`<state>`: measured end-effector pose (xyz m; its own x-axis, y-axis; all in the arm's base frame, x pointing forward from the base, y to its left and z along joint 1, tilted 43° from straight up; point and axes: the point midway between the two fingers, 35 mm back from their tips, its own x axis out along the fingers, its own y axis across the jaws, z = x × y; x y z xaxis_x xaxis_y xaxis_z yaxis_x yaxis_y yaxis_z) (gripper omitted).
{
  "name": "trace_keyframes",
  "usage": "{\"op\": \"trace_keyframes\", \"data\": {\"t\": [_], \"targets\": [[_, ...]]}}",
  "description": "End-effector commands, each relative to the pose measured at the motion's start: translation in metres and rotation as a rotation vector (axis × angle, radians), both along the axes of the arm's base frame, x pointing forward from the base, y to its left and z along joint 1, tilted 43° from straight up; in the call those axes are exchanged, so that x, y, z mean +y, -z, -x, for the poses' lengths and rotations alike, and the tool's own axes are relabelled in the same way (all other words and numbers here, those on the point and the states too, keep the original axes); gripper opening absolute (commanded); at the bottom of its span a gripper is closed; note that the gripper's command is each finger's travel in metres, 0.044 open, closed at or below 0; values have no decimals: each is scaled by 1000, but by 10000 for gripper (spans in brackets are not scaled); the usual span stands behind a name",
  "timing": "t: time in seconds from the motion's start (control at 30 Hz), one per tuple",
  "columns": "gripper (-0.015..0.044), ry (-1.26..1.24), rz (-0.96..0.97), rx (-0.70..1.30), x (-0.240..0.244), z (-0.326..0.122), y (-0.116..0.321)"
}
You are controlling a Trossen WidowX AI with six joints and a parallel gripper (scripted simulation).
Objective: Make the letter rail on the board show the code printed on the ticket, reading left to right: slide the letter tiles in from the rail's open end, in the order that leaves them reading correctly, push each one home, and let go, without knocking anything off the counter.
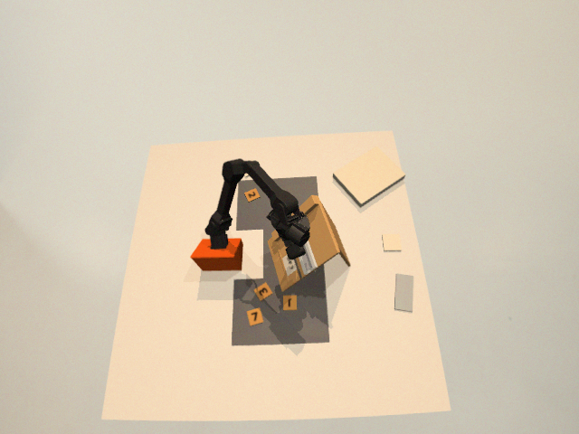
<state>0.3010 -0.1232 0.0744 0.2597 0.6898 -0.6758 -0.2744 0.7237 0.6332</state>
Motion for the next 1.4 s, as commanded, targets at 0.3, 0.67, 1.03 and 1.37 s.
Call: {"op": "trace_keyframes", "data": {"t": [0.3, 0.67, 1.03, 1.37], "targets": [[341, -436, 355, -744, -55, 50, -49], [440, -806, 771, -1221, -82, 90, -86], [440, -806, 771, -1221, -82, 90, -86], [414, -806, 771, -1219, -82, 90, -86]]}}
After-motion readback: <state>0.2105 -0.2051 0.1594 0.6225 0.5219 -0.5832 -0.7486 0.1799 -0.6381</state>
